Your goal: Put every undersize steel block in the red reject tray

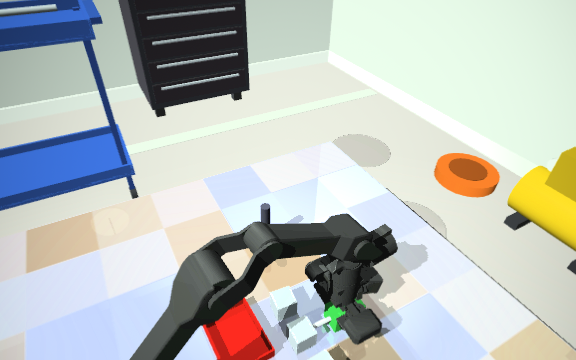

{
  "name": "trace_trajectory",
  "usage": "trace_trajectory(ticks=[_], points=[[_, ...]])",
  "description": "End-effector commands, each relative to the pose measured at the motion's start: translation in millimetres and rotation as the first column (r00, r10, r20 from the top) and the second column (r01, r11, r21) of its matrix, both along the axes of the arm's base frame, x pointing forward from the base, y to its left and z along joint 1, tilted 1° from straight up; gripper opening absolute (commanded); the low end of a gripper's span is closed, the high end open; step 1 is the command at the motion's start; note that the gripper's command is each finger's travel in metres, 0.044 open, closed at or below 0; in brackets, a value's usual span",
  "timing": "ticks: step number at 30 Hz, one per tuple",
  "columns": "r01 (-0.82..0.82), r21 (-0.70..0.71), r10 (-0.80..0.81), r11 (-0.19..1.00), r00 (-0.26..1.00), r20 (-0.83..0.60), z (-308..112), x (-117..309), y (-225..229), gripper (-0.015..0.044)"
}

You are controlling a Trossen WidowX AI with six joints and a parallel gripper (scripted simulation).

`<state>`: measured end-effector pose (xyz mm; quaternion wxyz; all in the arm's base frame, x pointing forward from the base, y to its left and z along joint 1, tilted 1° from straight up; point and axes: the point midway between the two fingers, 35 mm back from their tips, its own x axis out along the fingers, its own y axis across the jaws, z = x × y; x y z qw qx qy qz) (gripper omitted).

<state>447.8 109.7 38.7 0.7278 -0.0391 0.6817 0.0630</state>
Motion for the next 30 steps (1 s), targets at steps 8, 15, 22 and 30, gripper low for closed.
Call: trace_trajectory(ticks=[8, 15, 22, 30], points=[[-0.005, -0.003, 0.005, 1.0, 1.0, 0.008, -1.3, 0.2, -0.8, 0.0], [-0.005, -0.003, 0.005, 1.0, 1.0, 0.008, -1.4, -0.4, -0.9, 0.0], [-0.005, -0.003, 0.005, 1.0, 1.0, 0.009, 1.8, 1.4, -0.5, 0.0], [-0.005, -0.003, 0.005, 1.0, 1.0, 0.008, 2.1, 1.6, -0.4, 0.0]])
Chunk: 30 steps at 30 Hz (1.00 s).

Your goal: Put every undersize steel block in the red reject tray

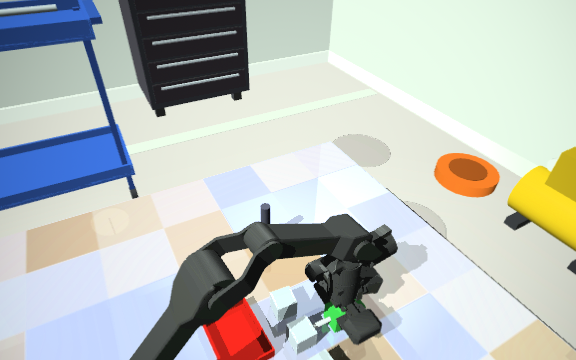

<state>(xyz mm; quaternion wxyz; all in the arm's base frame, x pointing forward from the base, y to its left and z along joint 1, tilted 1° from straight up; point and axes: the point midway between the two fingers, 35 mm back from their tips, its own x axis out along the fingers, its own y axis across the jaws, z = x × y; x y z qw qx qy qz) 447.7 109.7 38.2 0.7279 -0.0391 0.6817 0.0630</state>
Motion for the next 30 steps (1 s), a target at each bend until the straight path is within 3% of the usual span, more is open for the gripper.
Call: trace_trajectory(ticks=[1, 30], points=[[-0.004, -0.003, 0.005, 1.0, 1.0, 0.008, 2.4, 1.7, -0.4, 0.0], [-0.002, -0.002, 0.002, 1.0, 1.0, 0.001, -2.1, -5.6, -1.0, 0.0]])
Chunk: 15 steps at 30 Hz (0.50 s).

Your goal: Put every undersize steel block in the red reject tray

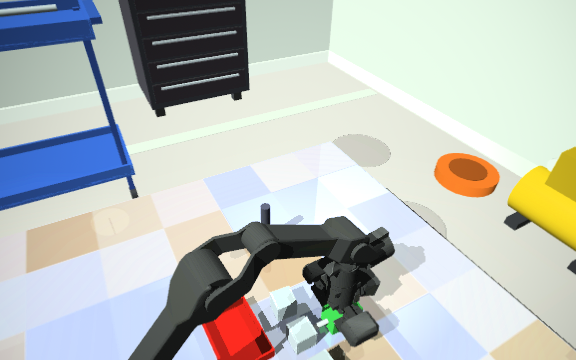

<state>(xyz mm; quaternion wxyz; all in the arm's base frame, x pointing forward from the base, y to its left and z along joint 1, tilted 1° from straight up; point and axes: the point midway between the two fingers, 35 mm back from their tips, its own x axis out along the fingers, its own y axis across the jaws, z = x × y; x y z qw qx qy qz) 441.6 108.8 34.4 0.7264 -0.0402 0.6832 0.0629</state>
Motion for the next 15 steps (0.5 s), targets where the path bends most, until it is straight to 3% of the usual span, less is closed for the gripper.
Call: trace_trajectory(ticks=[1, 15], points=[[0.0, 0.001, 0.0, 1.0, 1.0, 0.002, -0.8, 0.6, 0.0, 0.0], [-0.002, -0.001, 0.002, 1.0, 1.0, 0.01, 5.0, 6.6, 0.9, 0.0]])
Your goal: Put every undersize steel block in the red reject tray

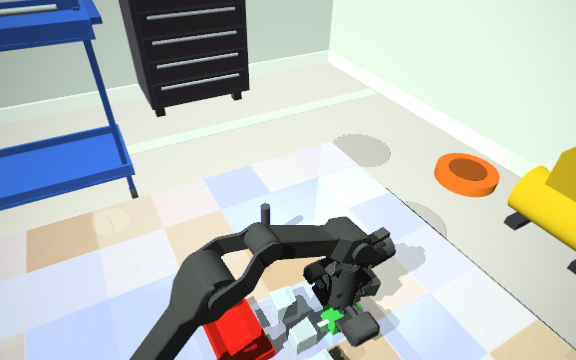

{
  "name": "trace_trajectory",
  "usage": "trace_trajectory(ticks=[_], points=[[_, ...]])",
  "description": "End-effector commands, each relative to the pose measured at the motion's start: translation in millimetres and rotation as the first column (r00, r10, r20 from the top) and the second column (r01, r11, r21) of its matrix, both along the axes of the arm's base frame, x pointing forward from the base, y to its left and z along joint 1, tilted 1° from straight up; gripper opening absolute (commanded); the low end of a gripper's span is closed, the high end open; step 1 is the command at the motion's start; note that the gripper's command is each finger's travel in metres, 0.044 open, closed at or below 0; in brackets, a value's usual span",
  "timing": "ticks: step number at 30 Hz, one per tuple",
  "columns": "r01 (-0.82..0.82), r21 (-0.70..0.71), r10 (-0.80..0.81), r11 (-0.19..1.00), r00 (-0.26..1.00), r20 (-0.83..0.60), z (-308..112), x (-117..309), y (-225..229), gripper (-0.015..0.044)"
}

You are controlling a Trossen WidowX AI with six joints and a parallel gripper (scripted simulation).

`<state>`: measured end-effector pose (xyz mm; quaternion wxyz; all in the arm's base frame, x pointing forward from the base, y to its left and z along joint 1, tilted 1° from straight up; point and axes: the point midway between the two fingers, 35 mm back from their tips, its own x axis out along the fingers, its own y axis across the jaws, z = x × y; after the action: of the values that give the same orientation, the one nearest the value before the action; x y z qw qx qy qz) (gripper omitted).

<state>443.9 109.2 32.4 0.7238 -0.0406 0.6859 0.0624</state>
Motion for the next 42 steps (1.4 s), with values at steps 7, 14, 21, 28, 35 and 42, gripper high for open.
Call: trace_trajectory(ticks=[7, 14, 21, 28, 35, 42], points=[[-0.003, 0.001, 0.003, 1.0, 1.0, 0.019, 7.9, 5.3, 0.6, 0.0], [-0.003, 0.001, 0.003, 1.0, 1.0, 0.019, 7.4, 7.5, 0.9, 0.0], [-0.003, 0.001, 0.003, 1.0, 1.0, 0.02, 6.6, 12.4, 1.6, 0.0], [-0.003, 0.001, 0.003, 1.0, 1.0, 0.02, 6.4, 13.4, 1.7, 0.0], [-0.003, 0.001, 0.003, 1.0, 1.0, 0.02, 6.5, 14.0, 1.8, 0.0], [-0.001, 0.001, 0.001, 1.0, 1.0, 0.017, 17.2, 14.8, 1.7, 0.0]])
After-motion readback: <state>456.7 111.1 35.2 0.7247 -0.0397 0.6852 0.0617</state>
